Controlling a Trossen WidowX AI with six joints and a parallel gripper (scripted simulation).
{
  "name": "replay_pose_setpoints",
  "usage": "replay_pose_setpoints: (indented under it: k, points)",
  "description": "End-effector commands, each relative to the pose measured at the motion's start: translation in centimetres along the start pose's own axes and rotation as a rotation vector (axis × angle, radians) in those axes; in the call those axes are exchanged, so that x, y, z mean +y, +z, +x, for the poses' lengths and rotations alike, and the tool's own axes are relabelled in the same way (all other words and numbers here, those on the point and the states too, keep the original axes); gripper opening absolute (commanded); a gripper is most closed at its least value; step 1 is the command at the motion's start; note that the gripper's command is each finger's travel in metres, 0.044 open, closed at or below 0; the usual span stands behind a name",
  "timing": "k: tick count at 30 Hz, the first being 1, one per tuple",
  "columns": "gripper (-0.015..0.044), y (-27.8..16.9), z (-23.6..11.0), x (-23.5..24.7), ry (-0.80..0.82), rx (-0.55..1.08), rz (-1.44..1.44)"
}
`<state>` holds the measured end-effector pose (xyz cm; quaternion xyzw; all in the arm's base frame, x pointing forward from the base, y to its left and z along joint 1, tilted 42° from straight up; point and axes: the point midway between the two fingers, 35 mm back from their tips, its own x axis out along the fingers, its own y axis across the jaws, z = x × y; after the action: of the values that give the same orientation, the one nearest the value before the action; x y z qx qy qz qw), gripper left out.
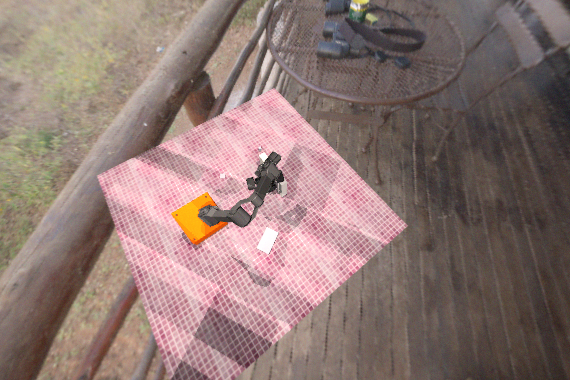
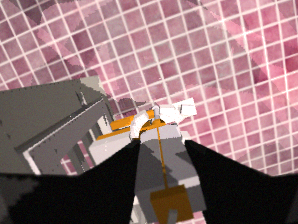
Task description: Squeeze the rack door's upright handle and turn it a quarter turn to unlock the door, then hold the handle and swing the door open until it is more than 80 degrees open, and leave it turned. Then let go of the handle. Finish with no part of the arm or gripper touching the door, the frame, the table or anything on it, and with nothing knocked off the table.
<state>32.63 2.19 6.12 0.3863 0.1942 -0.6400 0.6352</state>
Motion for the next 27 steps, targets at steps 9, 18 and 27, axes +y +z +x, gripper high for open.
replay_pose_setpoints:
  k: [9,18,27]
  points:
    - [0.0131,-0.05,0.06,0.15,0.004,0.004,0.033]
    - [0.0298,-0.05,0.06,0.15,0.004,0.004,0.0]
    - [0.0298,-0.05,0.06,0.15,0.005,0.003,-0.437]
